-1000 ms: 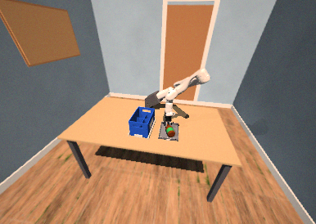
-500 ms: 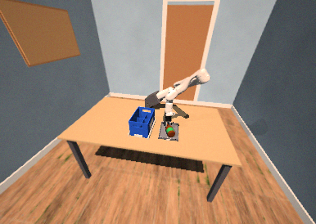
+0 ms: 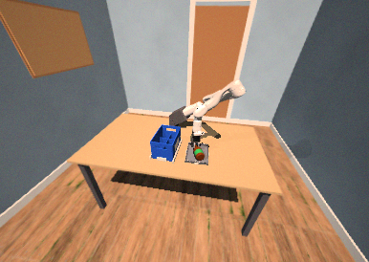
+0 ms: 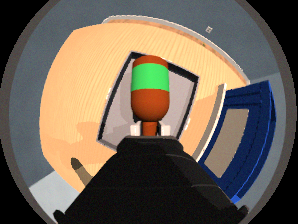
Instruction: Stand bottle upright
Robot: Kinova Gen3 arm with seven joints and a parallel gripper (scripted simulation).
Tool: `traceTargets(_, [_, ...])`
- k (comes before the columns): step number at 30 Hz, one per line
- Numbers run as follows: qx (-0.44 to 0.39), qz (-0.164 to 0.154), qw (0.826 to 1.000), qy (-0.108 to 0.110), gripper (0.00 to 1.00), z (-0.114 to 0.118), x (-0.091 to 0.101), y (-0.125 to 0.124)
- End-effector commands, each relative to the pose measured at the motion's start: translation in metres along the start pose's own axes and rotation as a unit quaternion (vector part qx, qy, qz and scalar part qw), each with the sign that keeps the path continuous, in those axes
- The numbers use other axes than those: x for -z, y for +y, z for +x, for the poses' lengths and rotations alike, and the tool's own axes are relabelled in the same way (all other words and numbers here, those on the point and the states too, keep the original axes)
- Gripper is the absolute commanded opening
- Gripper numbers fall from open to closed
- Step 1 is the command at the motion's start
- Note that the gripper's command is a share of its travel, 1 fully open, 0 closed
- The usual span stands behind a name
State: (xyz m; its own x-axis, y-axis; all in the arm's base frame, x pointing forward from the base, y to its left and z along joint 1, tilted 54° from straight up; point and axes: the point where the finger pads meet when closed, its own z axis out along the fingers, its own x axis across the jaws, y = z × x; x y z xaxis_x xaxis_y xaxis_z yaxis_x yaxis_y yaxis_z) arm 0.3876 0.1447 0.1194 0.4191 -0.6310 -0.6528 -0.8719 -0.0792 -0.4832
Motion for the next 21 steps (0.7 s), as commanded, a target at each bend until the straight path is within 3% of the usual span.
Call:
traceTargets(1, [0.000,0.001,1.000,0.001,0.00,0.0004,0.0005,-0.0006])
traceTargets(21, [0.000,0.001,1.000,0.001,0.00,0.0004,0.0033,-0.0006])
